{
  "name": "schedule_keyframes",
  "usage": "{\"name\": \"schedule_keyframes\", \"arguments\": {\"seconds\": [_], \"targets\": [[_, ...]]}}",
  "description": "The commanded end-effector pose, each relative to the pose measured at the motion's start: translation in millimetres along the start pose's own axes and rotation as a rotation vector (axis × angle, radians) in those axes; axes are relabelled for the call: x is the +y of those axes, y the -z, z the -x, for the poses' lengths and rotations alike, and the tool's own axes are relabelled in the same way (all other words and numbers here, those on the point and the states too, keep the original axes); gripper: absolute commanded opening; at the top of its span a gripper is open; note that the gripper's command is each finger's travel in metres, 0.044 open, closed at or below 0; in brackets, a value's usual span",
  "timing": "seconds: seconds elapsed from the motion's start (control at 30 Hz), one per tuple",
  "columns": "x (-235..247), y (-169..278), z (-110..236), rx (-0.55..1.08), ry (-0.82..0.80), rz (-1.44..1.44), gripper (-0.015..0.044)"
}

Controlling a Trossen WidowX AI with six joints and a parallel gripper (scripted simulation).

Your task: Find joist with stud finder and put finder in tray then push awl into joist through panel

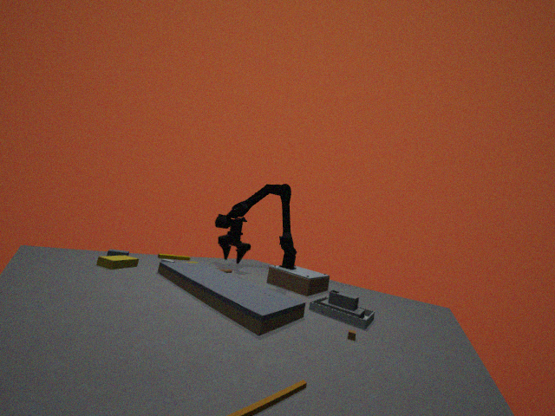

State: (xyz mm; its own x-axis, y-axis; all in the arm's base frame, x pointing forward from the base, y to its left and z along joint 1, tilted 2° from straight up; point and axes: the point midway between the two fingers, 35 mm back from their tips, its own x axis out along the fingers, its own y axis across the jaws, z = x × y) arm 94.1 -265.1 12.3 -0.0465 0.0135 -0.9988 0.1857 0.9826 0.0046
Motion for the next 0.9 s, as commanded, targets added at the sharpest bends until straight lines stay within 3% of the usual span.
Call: {"name": "schedule_keyframes", "arguments": {"seconds": [0.0,0.87], "targets": [[-1,-1,-1,0.007,-0.004,-0.003,0.044],[-1,-4,-42,0.007,-0.005,-0.003,0.044]]}}
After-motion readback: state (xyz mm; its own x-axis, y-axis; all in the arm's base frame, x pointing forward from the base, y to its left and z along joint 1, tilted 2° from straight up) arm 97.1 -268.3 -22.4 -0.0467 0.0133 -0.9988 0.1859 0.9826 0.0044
